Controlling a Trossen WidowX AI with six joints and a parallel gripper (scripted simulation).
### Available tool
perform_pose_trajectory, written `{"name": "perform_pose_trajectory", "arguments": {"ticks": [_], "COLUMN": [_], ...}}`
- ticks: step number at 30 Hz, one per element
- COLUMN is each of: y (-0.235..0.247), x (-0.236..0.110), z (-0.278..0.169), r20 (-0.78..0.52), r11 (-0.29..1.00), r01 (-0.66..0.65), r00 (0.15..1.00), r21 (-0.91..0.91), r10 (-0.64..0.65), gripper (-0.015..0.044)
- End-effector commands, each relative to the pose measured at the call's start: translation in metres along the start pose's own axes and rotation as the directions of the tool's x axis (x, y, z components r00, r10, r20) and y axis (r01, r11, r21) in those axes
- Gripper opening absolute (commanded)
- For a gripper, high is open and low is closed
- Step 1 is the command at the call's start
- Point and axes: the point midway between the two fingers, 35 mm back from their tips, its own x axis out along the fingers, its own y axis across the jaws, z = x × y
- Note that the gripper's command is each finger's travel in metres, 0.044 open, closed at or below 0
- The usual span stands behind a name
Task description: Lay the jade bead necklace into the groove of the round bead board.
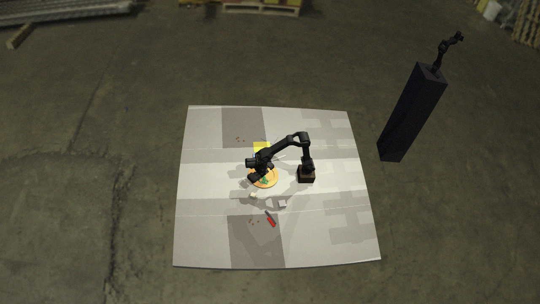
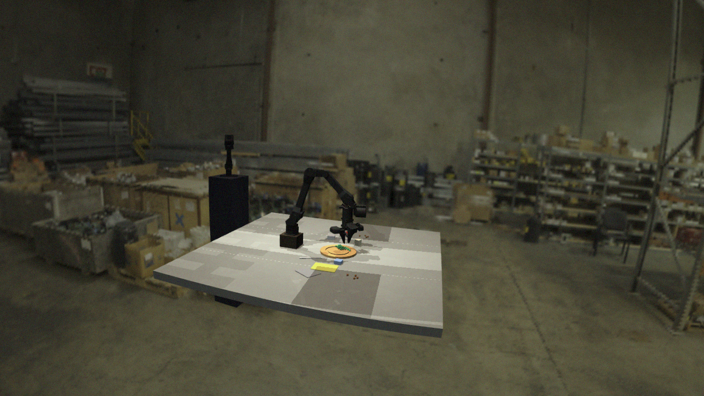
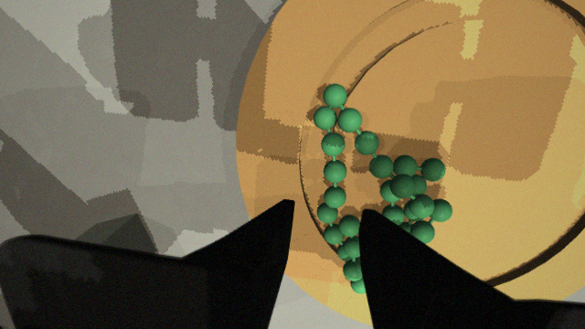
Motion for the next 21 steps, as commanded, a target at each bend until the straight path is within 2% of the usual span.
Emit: {"name": "perform_pose_trajectory", "arguments": {"ticks": [1,13,21], "y": [-0.002,-0.004,-0.004], "x": [0.008,0.027,0.028], "z": [-0.001,-0.003,-0.003], "r20": [-0.005,-0.01,-0.01], "r11": [1.0,1.0,1.0], "r01": [0.007,0.014,0.014], "r00": [1.0,1.0,1.0], "r21": [0.001,0.004,0.004], "r10": [-0.007,-0.014,-0.014], "gripper": [0.012,0.012,0.012]}}
